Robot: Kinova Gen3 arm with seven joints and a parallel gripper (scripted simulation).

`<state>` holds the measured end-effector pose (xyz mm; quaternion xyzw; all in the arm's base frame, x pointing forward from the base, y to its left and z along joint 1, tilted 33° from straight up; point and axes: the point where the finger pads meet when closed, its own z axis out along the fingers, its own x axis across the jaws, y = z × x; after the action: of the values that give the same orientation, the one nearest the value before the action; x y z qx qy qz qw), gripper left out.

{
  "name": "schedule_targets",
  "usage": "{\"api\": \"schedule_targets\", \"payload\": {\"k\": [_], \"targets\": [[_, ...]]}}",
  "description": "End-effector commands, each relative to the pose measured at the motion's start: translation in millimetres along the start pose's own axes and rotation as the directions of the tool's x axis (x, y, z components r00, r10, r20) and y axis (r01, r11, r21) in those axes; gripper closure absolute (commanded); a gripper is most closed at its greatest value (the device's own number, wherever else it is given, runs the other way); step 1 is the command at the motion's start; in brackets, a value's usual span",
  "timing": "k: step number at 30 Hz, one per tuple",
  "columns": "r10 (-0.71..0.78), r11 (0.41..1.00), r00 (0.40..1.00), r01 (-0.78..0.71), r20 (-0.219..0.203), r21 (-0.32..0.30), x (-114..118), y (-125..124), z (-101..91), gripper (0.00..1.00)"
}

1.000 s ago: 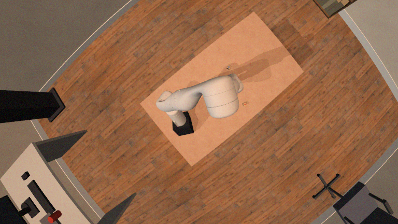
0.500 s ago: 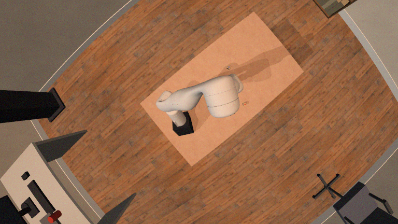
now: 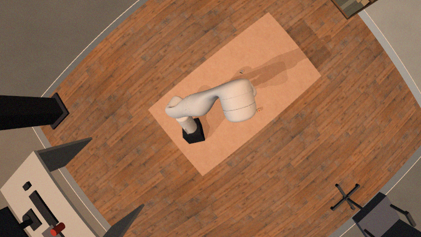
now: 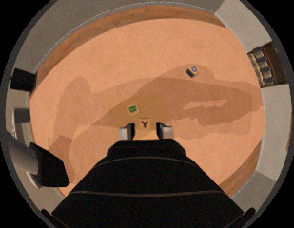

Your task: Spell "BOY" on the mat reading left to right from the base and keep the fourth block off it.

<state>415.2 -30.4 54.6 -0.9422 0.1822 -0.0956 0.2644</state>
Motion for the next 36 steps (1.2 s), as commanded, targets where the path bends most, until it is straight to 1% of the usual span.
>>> {"api": "schedule_targets", "payload": {"k": [1,8,10,21,36], "targets": [[-0.004,1.000,1.000,0.004,0.006,0.002,-2,-2,5.5,0.21],[-0.004,1.000,1.000,0.004,0.006,0.002,-2,-2,16.4,0.21],[-0.004,1.000,1.000,0.004,0.006,0.002,-2,-2,16.4,0.21],[-0.004,1.000,1.000,0.004,0.006,0.002,-2,-2,29.4,0.21],[-0.004,1.000,1.000,0.004,0.006,0.002,-2,-2,33.8,0.21]]}}
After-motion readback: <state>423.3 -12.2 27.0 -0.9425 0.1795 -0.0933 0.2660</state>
